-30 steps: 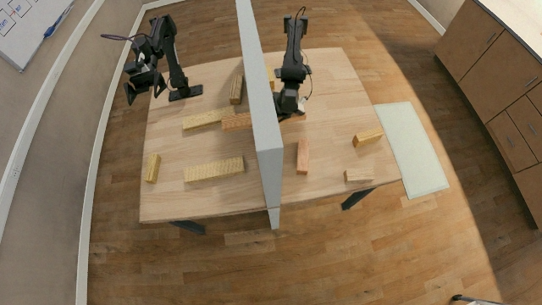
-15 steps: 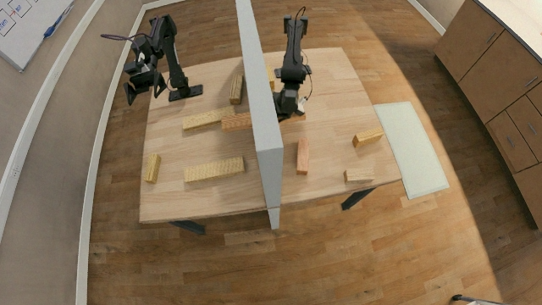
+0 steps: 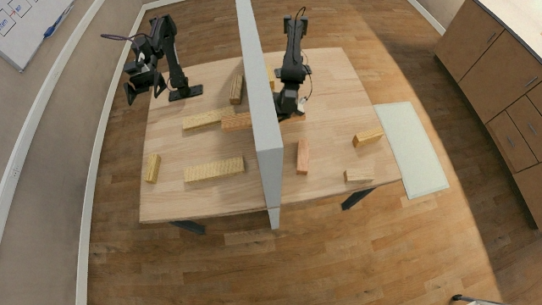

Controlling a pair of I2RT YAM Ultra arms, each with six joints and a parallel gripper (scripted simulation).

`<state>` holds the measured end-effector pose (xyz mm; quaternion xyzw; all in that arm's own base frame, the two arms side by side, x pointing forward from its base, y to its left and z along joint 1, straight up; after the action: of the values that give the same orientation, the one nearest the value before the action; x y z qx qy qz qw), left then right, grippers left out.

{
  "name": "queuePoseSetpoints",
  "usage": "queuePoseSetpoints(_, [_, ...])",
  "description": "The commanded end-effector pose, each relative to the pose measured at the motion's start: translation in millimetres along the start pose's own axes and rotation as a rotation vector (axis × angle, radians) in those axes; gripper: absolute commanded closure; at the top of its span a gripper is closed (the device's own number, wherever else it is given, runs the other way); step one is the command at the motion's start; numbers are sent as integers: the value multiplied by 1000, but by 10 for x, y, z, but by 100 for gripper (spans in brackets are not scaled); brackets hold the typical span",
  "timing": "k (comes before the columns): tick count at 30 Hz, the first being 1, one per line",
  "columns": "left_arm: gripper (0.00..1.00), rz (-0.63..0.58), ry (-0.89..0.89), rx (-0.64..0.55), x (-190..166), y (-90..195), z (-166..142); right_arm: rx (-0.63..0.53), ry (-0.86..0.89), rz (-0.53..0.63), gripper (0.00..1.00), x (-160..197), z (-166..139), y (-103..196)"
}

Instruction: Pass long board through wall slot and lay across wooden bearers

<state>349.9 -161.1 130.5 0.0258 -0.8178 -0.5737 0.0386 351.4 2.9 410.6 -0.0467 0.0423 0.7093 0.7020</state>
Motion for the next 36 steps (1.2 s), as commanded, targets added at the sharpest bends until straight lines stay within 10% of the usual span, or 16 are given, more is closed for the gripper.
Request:
queuePoseSetpoints(1, [100, -30, -37, 45, -64, 135, -183, -54, -5, -19, 0, -54, 249, 91])
queuePoseSetpoints(2, [100, -30, -37, 45, -41, 146, -179, -54, -5, -19, 0, -54, 249, 91])
queuePoseSetpoints(3, [22, -59, -40, 58, -79, 198, -197, -54, -5, -19, 0, -54, 249, 91])
queuePoseSetpoints(36, [22, -21, -21, 40, 22, 504, -93, -54, -5, -19, 0, -54, 249, 91])
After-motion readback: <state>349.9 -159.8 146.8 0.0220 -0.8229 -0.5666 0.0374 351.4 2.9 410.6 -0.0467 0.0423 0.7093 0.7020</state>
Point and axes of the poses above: on each arm, the point where the finger pads meet when closed, its own y axis back along the fingers, its own x axis across the jaws, z = x × y, the point moved 3 cm from there along y, back along the fingers, and after that the axes turned 7 degrees about y, right-handed, at the moved point
